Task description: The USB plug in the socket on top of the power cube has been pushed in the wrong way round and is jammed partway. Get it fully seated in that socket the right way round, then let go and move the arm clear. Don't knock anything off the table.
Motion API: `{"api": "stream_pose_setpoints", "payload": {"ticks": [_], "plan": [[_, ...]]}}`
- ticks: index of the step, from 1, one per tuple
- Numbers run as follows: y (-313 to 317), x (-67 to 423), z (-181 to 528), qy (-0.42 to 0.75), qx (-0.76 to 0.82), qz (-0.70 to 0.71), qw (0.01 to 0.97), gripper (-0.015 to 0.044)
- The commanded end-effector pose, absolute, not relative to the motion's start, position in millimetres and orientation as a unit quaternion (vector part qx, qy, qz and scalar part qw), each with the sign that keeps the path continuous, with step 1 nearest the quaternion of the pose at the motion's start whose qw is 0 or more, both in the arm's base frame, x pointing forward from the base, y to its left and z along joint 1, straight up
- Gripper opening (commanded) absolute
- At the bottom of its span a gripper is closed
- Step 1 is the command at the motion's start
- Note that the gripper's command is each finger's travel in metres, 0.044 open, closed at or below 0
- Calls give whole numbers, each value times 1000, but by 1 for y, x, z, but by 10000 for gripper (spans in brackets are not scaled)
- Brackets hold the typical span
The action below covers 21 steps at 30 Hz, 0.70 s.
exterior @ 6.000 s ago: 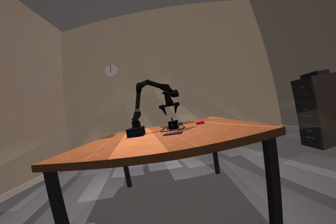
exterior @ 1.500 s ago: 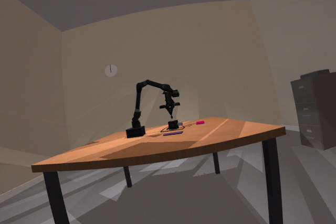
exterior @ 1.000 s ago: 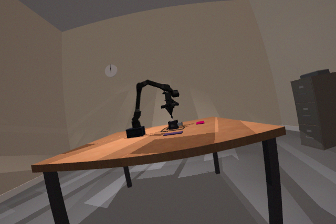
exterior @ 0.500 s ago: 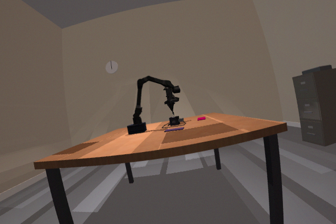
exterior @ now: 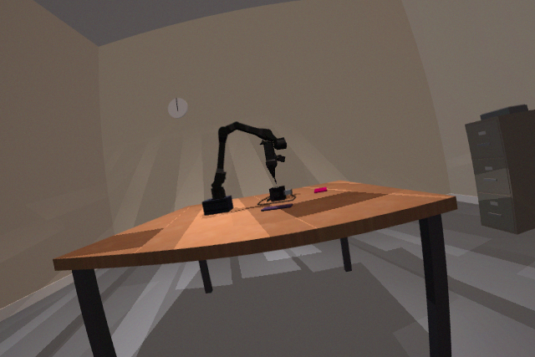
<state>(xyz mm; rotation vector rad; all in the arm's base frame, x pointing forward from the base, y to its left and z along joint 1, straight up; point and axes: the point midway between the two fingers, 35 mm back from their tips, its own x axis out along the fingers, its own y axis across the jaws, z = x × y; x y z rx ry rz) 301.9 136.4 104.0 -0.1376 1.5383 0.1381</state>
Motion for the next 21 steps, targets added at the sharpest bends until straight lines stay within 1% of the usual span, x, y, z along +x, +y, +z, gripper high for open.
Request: {"api": "stream_pose_setpoints", "payload": {"ticks": [1, 21], "plan": [[136, 302, 104, 697, -19, 21, 717, 0], [136, 302, 104, 678, 167, -160, 697, 0]]}}
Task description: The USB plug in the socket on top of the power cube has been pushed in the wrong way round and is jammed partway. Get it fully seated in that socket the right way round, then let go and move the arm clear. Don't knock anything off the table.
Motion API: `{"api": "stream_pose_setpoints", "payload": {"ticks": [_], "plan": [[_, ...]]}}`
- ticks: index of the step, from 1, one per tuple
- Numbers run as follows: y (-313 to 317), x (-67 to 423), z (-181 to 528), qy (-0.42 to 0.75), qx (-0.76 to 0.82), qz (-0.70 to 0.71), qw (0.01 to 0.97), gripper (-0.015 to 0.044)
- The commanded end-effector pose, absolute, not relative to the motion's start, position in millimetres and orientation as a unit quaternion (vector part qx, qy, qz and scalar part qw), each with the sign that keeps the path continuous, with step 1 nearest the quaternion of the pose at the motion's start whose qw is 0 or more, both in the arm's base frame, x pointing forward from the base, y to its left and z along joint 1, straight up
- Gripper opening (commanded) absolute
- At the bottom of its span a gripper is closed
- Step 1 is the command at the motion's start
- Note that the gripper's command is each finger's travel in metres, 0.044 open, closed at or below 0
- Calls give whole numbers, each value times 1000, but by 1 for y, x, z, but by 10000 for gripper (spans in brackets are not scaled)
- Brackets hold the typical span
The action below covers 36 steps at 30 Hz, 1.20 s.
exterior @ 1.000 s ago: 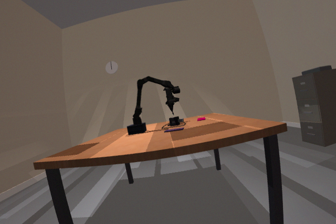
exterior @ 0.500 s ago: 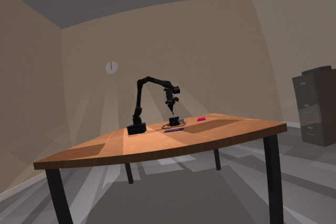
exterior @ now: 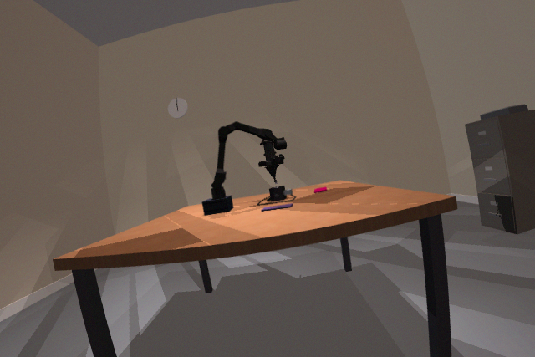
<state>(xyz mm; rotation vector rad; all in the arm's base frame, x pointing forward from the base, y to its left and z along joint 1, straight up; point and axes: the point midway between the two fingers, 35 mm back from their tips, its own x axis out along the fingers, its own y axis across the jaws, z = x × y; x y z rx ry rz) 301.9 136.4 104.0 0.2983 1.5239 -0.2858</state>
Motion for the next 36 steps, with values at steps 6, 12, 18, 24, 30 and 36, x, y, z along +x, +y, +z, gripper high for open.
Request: {"api": "stream_pose_setpoints", "payload": {"ticks": [6, 12, 18, 24, 30, 36], "plan": [[136, 302, 104, 664, 221, -213, 682, 0], [136, 302, 104, 645, 274, -265, 663, 0], [136, 302, 104, 622, 325, -314, 639, 0], [136, 302, 104, 596, 374, -362, 611, 0], [136, 302, 104, 565, 421, -408, 580, 0], [136, 302, 104, 532, 465, -451, 545, 0]]}}
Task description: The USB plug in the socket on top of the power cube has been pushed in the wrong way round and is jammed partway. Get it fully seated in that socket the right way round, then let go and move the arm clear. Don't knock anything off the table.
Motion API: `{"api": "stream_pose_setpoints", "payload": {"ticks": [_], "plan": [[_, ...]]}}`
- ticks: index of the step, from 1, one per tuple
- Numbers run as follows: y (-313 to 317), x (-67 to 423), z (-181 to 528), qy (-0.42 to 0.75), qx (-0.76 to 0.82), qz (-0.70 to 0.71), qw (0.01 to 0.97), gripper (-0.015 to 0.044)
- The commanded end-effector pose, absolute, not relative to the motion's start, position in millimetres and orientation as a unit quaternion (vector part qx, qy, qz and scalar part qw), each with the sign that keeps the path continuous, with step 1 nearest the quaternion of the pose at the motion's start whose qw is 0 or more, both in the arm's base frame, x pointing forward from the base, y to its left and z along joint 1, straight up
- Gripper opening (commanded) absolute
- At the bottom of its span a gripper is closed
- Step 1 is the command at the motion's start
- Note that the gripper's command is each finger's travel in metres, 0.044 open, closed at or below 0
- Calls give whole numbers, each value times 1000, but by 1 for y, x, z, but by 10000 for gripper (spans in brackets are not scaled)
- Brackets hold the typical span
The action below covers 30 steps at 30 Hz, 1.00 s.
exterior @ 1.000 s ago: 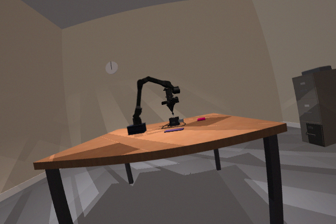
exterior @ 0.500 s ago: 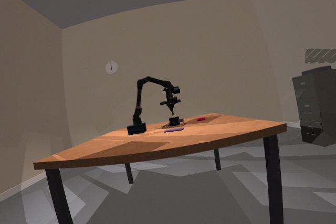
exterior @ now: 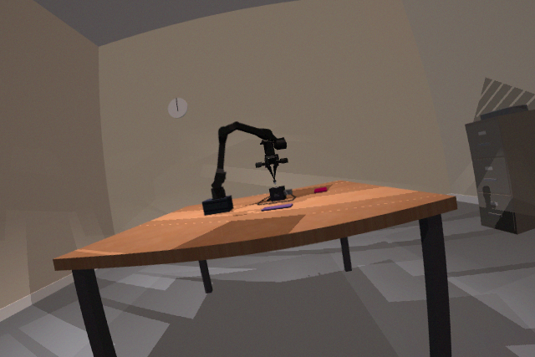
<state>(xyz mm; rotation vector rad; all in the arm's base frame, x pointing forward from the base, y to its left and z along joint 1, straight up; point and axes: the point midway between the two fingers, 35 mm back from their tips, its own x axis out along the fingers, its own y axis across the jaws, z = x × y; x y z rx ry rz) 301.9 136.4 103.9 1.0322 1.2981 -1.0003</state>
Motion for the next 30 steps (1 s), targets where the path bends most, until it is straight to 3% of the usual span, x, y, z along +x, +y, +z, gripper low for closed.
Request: {"api": "stream_pose_setpoints", "payload": {"ticks": [1, 9, 30], "plan": [[136, 302, 104, 526, 472, -458, 539, 0], [136, 302, 104, 479, 522, -506, 492, 0], [137, 302, 103, 482, 523, -503, 491, 0]]}}
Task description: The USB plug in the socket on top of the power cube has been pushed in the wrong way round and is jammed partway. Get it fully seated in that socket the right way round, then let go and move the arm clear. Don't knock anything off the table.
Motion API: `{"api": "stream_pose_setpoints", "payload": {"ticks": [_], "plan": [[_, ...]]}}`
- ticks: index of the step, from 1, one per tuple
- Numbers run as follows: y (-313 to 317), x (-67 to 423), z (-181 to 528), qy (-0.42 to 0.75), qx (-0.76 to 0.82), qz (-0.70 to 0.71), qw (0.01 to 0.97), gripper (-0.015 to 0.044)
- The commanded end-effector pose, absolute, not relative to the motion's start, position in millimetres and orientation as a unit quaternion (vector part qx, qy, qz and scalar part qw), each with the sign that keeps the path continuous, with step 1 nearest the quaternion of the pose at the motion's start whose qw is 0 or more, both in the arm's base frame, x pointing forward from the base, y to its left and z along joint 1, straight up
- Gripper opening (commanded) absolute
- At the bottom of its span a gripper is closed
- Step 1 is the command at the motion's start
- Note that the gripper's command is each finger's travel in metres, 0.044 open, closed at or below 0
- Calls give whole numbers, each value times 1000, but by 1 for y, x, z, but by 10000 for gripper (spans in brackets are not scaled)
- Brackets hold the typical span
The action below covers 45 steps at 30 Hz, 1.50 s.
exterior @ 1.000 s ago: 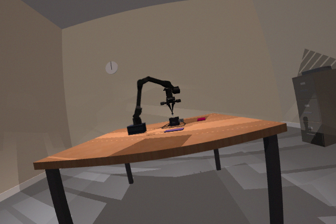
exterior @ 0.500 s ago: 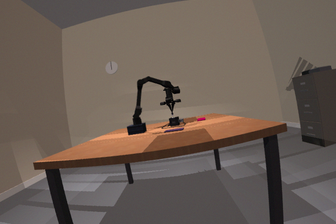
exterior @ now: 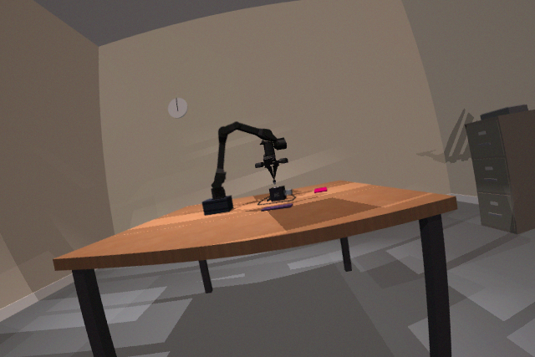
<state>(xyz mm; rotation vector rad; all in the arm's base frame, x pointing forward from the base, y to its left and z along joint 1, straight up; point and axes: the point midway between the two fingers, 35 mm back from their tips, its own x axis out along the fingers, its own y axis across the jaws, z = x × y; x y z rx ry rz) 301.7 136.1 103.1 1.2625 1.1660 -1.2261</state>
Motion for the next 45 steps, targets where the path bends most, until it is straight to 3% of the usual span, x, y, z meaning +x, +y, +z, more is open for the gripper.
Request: {"api": "stream_pose_setpoints", "payload": {"ticks": [1, 45], "plan": [[137, 302, 103, 482, 523, -503, 490, 0], [141, 302, 98, 489, 537, -494, 477, 0]]}}
